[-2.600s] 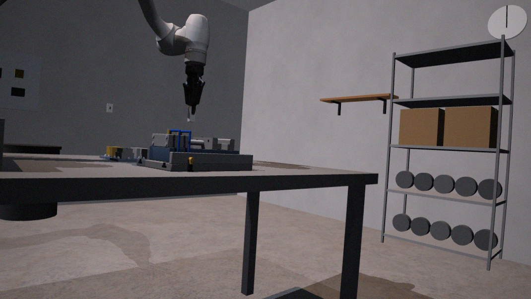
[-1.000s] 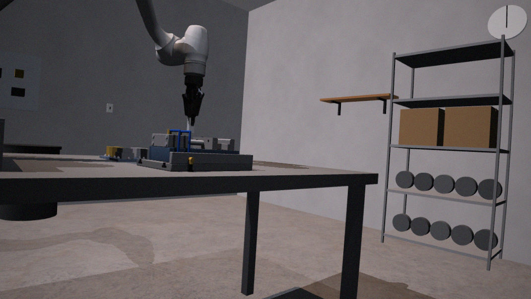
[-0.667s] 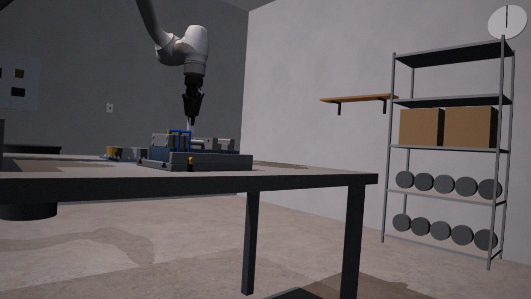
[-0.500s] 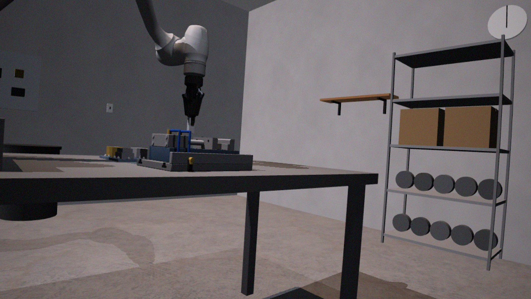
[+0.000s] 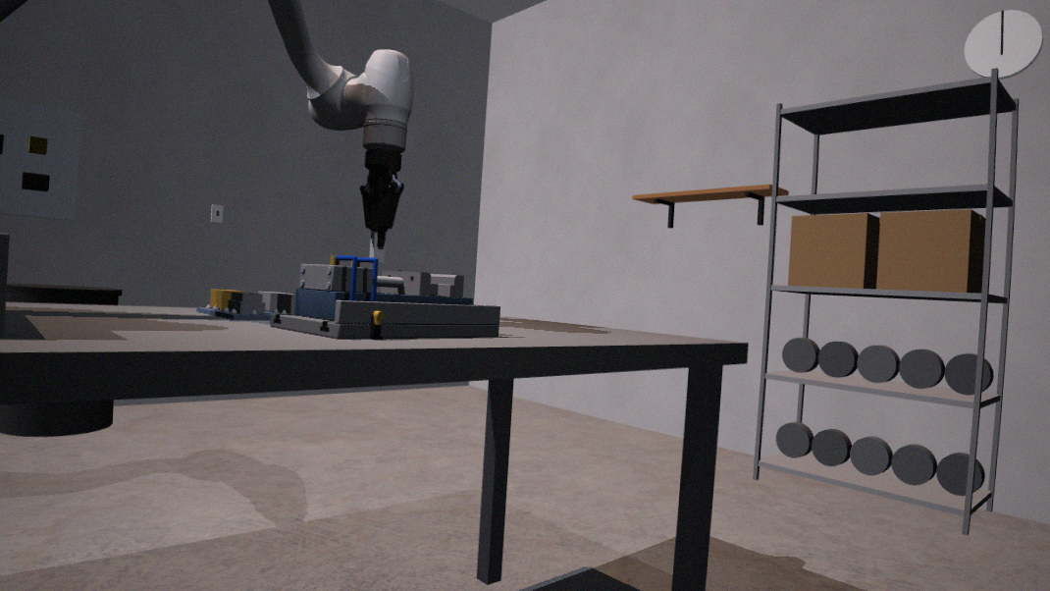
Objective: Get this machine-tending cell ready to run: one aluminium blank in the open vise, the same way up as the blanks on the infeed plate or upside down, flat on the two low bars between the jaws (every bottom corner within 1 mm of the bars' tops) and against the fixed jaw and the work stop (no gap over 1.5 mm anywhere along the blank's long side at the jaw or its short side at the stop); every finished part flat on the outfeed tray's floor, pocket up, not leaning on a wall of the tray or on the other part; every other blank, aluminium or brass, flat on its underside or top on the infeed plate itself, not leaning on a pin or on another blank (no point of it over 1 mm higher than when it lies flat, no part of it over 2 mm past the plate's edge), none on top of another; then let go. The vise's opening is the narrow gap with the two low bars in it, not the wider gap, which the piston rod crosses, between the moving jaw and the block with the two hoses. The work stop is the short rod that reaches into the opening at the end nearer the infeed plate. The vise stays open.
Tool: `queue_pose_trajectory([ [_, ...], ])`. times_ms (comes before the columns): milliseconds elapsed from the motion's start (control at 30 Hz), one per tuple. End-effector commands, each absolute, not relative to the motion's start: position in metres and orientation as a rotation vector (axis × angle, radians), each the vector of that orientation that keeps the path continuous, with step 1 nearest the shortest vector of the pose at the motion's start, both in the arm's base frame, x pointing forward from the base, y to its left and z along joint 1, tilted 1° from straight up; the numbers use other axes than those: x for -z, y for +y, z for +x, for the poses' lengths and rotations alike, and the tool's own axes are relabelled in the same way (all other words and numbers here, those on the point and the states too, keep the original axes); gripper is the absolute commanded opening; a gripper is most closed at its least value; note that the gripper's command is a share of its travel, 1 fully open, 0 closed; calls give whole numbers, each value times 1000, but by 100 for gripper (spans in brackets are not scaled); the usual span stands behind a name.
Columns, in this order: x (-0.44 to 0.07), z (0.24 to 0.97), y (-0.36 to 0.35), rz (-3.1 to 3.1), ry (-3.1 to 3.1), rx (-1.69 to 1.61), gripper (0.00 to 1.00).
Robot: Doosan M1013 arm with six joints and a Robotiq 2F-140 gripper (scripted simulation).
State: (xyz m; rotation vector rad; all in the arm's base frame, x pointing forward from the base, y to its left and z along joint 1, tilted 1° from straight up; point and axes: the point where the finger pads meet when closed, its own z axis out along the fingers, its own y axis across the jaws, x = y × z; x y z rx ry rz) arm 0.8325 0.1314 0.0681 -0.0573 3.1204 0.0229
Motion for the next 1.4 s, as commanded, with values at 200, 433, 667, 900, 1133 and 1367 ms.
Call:
queue_pose_trajectory([
  [200, -72, 832, 131, -57, 3120, -23, 0],
  [433, -84, 832, 131, -57, 3120, -23, 0],
  [667, -97, 832, 131, -57, 3120, -23, 0],
  [900, -115, 832, 131, -57, 3120, -23, 0],
  [1133, -127, 831, 131, -57, 3120, -23, 0],
  [1367, -132, 831, 130, -57, 3120, -23, 0],
])
